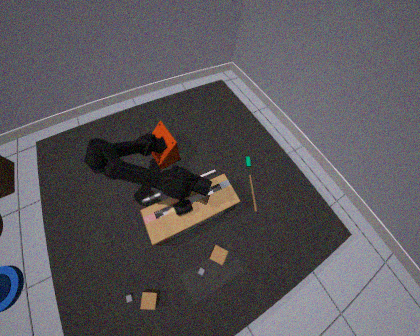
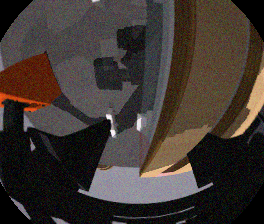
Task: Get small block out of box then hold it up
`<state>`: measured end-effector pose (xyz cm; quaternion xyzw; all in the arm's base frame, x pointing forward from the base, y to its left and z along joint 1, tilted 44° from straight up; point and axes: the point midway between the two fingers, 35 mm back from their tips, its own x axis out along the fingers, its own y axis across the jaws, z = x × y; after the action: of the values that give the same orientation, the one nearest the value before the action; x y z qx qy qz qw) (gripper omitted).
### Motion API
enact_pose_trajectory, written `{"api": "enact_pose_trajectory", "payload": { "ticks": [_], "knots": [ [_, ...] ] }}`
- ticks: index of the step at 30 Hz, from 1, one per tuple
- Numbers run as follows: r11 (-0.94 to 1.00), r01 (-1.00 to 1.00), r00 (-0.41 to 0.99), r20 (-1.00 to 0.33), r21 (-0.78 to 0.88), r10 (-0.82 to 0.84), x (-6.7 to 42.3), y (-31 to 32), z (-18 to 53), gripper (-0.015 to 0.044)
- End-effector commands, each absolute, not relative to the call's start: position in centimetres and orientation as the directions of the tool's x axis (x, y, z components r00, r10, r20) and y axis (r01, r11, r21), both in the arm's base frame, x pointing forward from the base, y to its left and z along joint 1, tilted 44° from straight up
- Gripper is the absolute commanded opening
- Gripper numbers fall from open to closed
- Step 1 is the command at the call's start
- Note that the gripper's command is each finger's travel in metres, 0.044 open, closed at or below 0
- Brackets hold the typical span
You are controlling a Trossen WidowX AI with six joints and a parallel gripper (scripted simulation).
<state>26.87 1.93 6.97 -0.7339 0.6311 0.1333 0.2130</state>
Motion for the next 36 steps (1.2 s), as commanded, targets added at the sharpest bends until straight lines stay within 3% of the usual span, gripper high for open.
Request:
{"api": "enact_pose_trajectory", "payload": {
  "ticks": [1,36],
  "knots": [
    [-0.116,-0.984,0.168,-0.461,-0.139,-0.872,26.7,1.5,7.2,0.04],
    [-0.116,-0.984,0.168,-0.459,-0.138,-0.873,26.7,-1.1,9.6,0.04]
  ]
}}
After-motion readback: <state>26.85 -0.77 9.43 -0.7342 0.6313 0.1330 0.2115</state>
